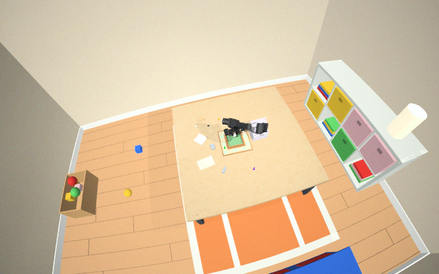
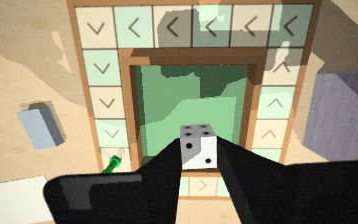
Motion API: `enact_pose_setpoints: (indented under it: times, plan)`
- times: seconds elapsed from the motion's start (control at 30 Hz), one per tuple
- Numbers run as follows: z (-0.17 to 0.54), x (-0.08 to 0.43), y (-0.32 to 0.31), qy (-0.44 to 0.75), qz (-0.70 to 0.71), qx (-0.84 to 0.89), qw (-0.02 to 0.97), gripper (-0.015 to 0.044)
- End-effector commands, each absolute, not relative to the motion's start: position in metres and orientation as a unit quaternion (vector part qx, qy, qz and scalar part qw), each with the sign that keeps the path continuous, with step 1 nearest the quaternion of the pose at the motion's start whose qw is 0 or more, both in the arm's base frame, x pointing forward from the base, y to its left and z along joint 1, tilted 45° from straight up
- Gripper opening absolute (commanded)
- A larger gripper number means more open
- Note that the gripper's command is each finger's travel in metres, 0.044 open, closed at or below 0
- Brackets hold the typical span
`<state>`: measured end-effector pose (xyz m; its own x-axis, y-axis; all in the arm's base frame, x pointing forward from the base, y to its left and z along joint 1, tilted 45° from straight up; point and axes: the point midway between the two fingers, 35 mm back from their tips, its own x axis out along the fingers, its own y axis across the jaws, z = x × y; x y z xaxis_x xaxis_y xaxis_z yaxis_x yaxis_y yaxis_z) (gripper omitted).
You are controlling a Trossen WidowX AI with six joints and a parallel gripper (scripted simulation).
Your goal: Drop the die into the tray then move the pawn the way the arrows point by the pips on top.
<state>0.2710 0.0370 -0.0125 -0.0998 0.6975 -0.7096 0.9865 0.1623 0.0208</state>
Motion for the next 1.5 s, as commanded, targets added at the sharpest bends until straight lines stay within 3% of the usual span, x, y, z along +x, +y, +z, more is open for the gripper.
enact_pose_setpoints:
  times: [0.0, 0.47, 0.97, 1.47]
  plan:
    - [-0.008, 0.271, 0.041, 0.694, -0.253, 0.609, 0.288, 0.0]
    - [-0.021, 0.26, 0.045, 0.662, -0.377, 0.516, 0.392, 0.0]
    - [-0.025, 0.257, 0.046, 0.523, -0.479, 0.452, 0.541, 0.0]
    - [0.029, 0.271, 0.039, 0.515, -0.481, 0.451, 0.548, 0.0]
